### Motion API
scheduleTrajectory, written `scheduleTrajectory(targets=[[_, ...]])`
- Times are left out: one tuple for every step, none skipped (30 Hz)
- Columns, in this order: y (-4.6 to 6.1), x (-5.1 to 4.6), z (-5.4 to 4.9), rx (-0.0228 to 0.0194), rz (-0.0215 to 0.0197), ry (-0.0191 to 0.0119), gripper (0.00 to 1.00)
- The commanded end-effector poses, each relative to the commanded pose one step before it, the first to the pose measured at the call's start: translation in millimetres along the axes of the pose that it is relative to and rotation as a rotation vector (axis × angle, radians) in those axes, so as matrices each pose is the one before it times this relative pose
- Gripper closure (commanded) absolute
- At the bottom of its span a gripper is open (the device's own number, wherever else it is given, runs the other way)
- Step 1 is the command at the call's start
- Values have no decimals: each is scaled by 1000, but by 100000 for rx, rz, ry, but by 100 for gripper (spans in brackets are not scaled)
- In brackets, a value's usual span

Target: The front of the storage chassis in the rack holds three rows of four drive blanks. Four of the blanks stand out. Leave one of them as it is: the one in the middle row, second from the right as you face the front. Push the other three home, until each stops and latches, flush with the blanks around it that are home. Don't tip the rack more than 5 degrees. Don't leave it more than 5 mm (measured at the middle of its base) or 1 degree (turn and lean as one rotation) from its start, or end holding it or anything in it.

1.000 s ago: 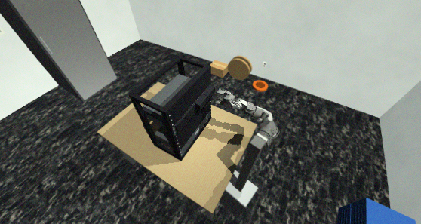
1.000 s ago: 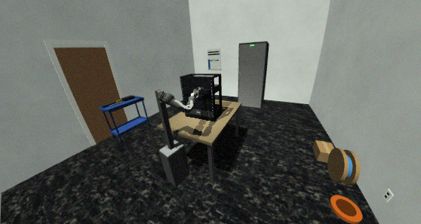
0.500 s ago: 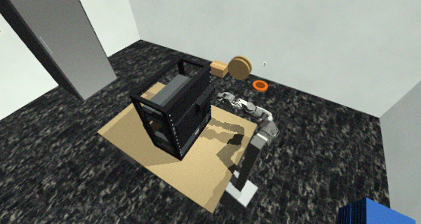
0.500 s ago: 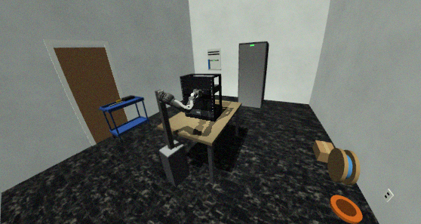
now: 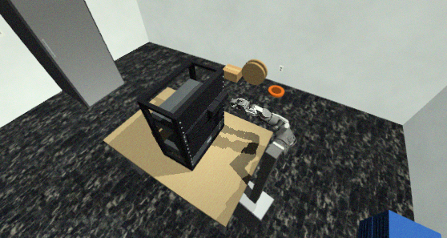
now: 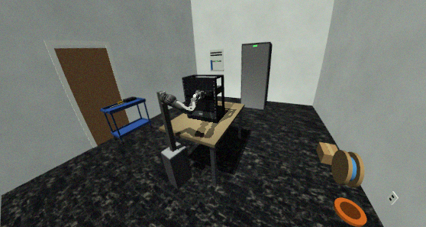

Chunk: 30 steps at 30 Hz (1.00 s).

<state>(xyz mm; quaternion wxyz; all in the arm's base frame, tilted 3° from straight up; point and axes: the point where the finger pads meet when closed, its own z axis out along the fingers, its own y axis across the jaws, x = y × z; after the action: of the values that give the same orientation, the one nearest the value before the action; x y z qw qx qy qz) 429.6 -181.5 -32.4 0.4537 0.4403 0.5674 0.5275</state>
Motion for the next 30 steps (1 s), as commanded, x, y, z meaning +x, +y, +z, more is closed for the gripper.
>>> scheduleTrajectory(targets=[[2365,3484,-483,-335,-399,436,100],[293,2519,-501,-4,4,-3,100],[424,3762,-720,2,-2,-6,100],[570,5009,-971,-1,1,-7,100],[712,6237,-1213,-2,3,-8,100],[835,7406,-1423,2,-1,-10,100],[0,0,0,0,0,0,100],[0,0,0,0,0,0,100],[952,8398,-1624,-1,3,-11,100],[1044,9210,-1781,-1,4,-11,100],[1105,9783,-1888,1,4,-12,100],[1105,9802,-1891,1,4,-11,100],[993,8783,-1700,-1,7,-9,100],[832,7445,-1430,3,3,-8,100],[679,5991,-1163,-1,6,-6,100],[500,4482,-861,2,2,-5,100],[333,3026,-577,3,0,-4,100],[199,1733,-340,-2,3,-1,100],[-849,172,444,319,55,-152,100],[-209,-17,118,76,13,-36,100],[53,30,122,-18,-3,9,100],[-395,-229,1216,137,24,-64,100],[-1,7,2286,5,2,2,100],[0,0,0,0,0,0,100],[0,0,0,0,0,0,100],[-2,11,3804,7,3,4,100],[-2,19,5268,11,4,6,100],[-2,30,6481,13,4,9,100],[-7,19,7299,15,7,8,100],[-7,31,7653,16,6,10,100]])
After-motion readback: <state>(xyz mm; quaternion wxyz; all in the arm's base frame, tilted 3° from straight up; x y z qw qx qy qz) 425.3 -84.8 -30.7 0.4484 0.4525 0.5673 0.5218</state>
